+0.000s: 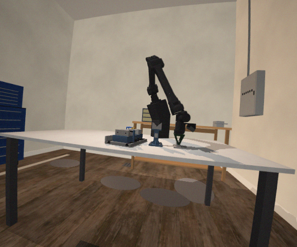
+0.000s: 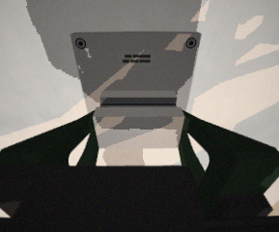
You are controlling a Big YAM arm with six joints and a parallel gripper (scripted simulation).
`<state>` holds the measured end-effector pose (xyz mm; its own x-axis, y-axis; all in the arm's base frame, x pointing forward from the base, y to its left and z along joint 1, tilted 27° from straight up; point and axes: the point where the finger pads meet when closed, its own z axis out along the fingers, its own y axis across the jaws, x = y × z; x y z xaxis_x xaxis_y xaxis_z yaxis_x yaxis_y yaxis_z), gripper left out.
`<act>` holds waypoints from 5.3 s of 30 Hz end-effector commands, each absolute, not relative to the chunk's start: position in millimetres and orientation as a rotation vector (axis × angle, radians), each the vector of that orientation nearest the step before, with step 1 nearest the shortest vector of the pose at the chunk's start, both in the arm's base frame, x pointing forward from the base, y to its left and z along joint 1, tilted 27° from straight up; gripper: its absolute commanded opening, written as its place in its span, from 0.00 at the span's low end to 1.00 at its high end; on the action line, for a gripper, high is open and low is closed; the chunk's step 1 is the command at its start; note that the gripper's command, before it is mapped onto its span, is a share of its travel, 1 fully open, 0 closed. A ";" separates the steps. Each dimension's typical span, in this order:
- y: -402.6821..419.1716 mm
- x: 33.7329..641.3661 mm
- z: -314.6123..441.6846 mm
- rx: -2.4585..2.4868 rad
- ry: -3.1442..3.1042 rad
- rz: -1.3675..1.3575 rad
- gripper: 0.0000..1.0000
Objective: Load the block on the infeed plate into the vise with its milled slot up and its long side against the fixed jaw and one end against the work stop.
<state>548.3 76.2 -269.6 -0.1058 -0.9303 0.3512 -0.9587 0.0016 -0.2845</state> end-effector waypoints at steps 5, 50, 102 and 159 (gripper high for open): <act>73.5 551.5 -277.3 2.061 -2.177 0.711 0.00; 94.2 546.6 -243.6 2.075 -2.179 0.722 0.00; 154.1 500.8 -94.7 2.076 -2.183 0.723 0.00; 161.5 498.4 -70.3 2.071 -2.195 0.725 0.00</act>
